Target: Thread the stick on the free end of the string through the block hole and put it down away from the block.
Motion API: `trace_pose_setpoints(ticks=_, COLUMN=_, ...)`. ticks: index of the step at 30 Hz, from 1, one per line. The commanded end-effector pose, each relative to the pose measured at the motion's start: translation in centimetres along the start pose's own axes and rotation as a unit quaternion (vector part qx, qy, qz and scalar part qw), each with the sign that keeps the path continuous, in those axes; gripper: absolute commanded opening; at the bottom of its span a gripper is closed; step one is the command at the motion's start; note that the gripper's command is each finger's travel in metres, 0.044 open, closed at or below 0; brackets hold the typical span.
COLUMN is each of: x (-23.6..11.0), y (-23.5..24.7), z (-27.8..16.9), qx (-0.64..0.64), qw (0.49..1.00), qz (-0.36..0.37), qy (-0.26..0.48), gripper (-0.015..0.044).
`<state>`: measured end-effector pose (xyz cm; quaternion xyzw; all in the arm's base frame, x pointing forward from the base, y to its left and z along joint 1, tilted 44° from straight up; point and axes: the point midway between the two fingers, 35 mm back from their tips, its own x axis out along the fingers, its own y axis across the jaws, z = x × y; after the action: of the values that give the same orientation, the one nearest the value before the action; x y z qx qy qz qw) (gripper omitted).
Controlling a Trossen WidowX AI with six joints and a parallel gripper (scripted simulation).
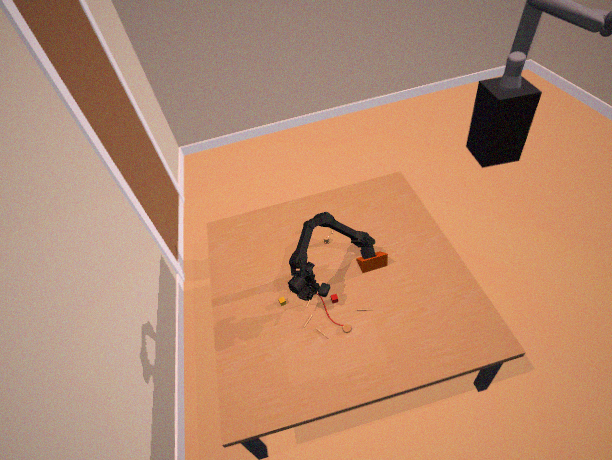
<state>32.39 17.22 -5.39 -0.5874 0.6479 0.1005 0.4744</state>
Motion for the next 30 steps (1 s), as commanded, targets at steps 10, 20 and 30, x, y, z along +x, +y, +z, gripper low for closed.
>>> trace_pose_setpoints(ticks=10, x=0.1, y=0.8, z=1.0, qx=-0.227, qw=0.974, qz=0.002, qy=0.0, gripper=0.0)
trace_pose_setpoints(ticks=20, x=0.1, y=1.3, z=1.7, qx=-0.398, qw=0.917, qz=0.001, qy=0.0, gripper=0.0)
trace_pose_setpoints(ticks=30, x=0.2, y=1.8, z=2.4, qx=-0.557, qw=0.831, qz=0.001, qy=-0.001, gripper=0.0)
